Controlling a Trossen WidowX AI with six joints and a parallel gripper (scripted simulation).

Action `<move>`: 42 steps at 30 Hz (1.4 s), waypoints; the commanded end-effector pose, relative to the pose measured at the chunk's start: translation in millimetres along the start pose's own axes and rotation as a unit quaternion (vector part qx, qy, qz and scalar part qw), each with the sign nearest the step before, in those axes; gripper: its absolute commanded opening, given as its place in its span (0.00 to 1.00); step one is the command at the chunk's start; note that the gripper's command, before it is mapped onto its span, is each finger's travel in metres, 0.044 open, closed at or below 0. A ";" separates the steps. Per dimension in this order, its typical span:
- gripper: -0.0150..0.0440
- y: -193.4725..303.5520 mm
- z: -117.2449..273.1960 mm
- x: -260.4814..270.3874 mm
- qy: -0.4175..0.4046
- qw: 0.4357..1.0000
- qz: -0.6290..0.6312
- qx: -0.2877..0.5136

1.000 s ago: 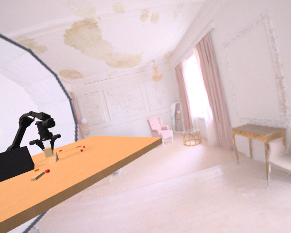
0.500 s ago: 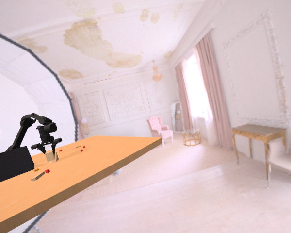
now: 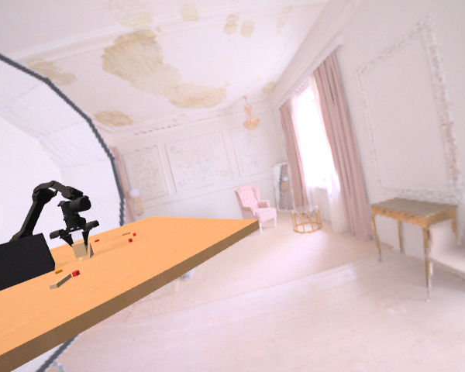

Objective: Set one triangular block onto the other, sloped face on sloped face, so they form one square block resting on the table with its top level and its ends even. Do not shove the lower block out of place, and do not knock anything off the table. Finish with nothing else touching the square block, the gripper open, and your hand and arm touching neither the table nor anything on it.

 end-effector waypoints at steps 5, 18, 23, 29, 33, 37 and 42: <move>0.25 -2.9 2.6 0.3 0.008 1.000 0.001 -0.001; 0.25 -2.9 2.6 0.3 0.008 1.000 0.001 -0.001; 0.25 -3.2 3.0 0.5 0.009 1.000 0.000 -0.001; 0.25 -4.1 0.9 0.6 0.009 1.000 0.000 -0.001; 0.25 -5.1 -1.5 0.7 0.009 1.000 0.000 -0.001; 0.25 -6.1 -4.0 0.8 0.009 1.000 0.000 -0.001; 0.25 -7.4 -7.1 1.1 0.009 1.000 0.000 -0.001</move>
Point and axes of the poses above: the point midway between the two fingers, 35 mm back from their tips, its own z axis back along the fingers, its own x axis across the jaws, y = z × x, the point moved 10 cm from there along z, back along the fingers, and after that the axes turned 12 degrees about -z, right-handed, at the moved point
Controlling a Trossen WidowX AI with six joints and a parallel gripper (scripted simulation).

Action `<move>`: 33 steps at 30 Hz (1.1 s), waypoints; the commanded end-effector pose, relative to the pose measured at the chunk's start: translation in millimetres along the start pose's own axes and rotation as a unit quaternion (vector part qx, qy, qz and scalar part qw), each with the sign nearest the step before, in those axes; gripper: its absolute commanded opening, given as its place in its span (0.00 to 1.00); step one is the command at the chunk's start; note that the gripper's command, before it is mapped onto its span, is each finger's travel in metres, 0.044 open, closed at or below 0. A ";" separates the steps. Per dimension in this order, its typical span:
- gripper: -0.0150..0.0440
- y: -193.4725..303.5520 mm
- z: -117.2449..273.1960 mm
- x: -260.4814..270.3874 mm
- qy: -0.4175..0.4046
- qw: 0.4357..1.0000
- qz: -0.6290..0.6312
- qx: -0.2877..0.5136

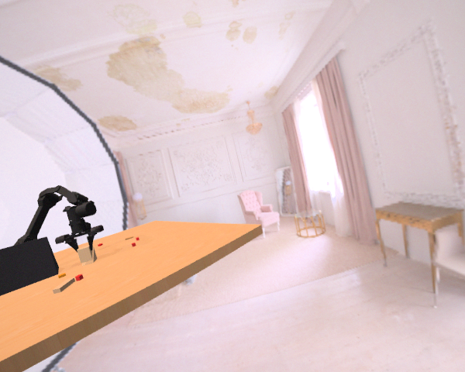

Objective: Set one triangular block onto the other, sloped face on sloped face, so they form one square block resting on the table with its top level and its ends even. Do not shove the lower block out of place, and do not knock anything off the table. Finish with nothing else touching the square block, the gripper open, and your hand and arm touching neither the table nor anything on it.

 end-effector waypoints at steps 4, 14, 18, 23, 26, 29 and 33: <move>0.25 -3.0 -4.1 1.8 0.002 1.000 -0.001 -0.001; 0.25 -5.5 -10.1 2.6 0.002 1.000 -0.001 -0.002; 0.25 -6.4 -12.5 3.0 0.002 1.000 -0.001 -0.002; 0.25 -6.7 -13.4 3.3 0.003 1.000 -0.001 -0.002; 0.25 -6.7 -13.4 3.3 0.003 1.000 -0.001 -0.002; 0.25 -6.7 -13.4 3.3 0.003 1.000 -0.001 -0.002; 0.25 -6.7 -13.4 3.3 0.003 1.000 -0.001 -0.002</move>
Point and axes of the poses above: the point midway between the two fingers, 35 mm back from their tips, its own z axis back along the fingers, its own x axis across the jaws, y = z × x, the point moved 10 cm from there along z, back along the fingers, and after that the axes turned 12 degrees about -z, right-handed, at the moved point
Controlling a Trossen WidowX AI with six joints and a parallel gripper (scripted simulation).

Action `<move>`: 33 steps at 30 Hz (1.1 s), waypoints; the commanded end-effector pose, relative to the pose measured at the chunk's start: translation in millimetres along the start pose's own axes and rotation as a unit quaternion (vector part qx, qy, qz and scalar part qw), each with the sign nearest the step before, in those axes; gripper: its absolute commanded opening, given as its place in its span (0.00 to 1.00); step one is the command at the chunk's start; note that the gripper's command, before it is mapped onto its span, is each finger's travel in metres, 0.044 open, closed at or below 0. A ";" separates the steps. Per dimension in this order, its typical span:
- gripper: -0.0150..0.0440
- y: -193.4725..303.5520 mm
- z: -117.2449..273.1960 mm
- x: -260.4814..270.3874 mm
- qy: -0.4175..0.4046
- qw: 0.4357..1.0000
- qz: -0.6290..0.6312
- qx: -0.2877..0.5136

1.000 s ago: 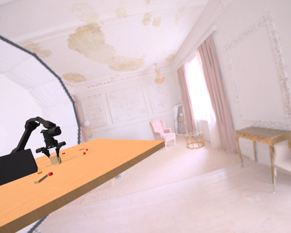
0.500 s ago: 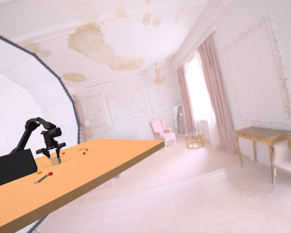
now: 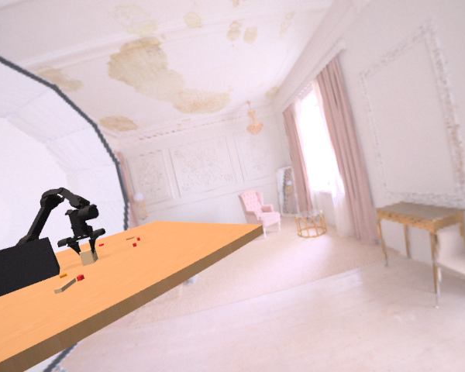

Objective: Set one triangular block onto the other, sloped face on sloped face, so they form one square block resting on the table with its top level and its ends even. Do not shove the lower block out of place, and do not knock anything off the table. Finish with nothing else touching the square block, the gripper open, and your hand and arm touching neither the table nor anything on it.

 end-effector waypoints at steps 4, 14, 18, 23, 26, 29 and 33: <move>0.25 -1.2 1.2 0.4 0.004 1.000 0.000 -0.001; 0.25 -1.6 0.0 0.6 0.005 1.000 0.000 -0.001; 0.25 -1.8 -0.5 0.7 0.005 1.000 -0.001 -0.002; 0.25 -0.6 -1.7 0.4 0.001 1.000 -0.001 -0.001; 0.25 -0.6 -1.6 0.4 0.001 1.000 -0.001 -0.001; 0.25 -1.0 -1.1 0.6 0.003 1.000 -0.001 -0.001; 0.39 -0.5 -1.8 0.5 0.001 1.000 -0.001 -0.001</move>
Point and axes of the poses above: the point midway between the two fingers, 35 mm back from their tips, its own z axis back along the fingers, its own x axis across the jaws, y = z × x, the point moved 10 cm from there along z, back along the fingers, and after that the axes turned 12 degrees about -z, right-handed, at the moved point
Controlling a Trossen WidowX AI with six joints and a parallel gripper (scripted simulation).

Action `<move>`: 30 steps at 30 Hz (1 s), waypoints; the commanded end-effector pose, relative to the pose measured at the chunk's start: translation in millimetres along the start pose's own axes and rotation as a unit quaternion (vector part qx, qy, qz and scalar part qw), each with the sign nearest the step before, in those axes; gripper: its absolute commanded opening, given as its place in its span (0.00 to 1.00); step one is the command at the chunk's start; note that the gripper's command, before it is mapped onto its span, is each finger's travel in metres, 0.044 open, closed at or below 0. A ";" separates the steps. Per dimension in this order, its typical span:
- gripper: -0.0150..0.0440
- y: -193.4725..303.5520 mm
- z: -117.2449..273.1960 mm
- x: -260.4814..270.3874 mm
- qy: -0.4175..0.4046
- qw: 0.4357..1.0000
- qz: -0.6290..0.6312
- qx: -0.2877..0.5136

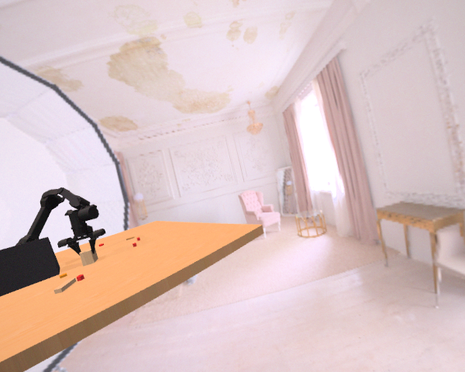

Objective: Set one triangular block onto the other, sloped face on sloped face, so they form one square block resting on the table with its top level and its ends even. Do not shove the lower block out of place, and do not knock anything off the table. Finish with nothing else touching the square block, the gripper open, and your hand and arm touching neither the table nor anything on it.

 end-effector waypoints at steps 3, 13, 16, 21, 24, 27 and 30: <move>0.52 0.0 0.0 0.0 0.000 1.000 0.000 0.000; 0.97 0.0 0.0 0.0 0.000 1.000 0.000 0.000; 1.00 0.0 0.0 0.0 0.000 1.000 0.000 0.000; 1.00 0.0 0.0 0.0 0.000 1.000 0.000 0.000; 1.00 0.0 2.1 -0.5 0.000 1.000 0.000 0.000; 1.00 0.1 29.3 -4.7 0.001 1.000 0.000 0.002; 1.00 0.3 73.5 -5.2 0.001 1.000 -0.001 0.002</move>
Point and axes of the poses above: the point midway between the two fingers, 35 mm back from their tips, its own z axis back along the fingers, its own x axis across the jaws, y = z × x, the point moved 10 cm from there along z, back along the fingers, and after that the axes turned 12 degrees about -z, right-handed, at the moved point
